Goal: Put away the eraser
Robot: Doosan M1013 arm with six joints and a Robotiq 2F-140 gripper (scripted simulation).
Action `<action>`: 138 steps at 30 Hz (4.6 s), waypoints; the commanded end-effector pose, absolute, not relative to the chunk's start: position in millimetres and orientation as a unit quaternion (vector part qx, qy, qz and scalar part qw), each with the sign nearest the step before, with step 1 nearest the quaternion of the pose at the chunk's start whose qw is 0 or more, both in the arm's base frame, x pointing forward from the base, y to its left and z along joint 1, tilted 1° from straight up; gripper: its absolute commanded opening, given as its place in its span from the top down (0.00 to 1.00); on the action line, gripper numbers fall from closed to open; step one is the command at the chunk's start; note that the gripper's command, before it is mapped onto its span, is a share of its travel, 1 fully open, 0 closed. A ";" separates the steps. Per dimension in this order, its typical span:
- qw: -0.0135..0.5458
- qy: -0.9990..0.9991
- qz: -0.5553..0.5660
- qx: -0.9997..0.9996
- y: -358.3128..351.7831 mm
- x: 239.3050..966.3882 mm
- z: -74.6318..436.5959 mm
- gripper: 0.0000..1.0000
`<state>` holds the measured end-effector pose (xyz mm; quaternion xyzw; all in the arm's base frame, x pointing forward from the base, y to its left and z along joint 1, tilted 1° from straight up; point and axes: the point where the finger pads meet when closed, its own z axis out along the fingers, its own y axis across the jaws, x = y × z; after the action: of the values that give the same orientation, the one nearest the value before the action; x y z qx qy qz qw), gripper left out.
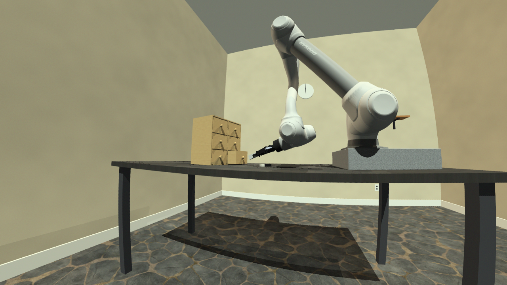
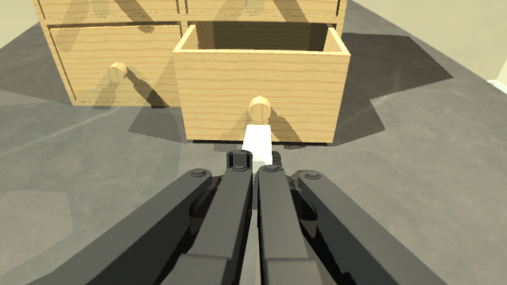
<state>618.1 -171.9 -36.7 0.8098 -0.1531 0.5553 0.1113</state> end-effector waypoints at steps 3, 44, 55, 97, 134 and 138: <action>0.110 -0.153 0.557 0.809 -173.1 621.3 -35.2 1.00; 0.110 -0.153 0.557 0.809 -178.8 635.7 -35.5 1.00; 0.110 -0.153 0.557 0.809 -183.8 648.1 -35.7 1.00; 0.110 -0.153 0.557 0.809 -207.1 706.6 -36.6 1.00; 0.110 -0.153 0.557 0.809 -211.4 717.4 -36.8 1.00; 0.110 -0.153 0.557 0.809 -211.4 717.4 -36.8 1.00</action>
<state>715.4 -210.1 -34.9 0.8076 -0.1556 0.5581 0.1095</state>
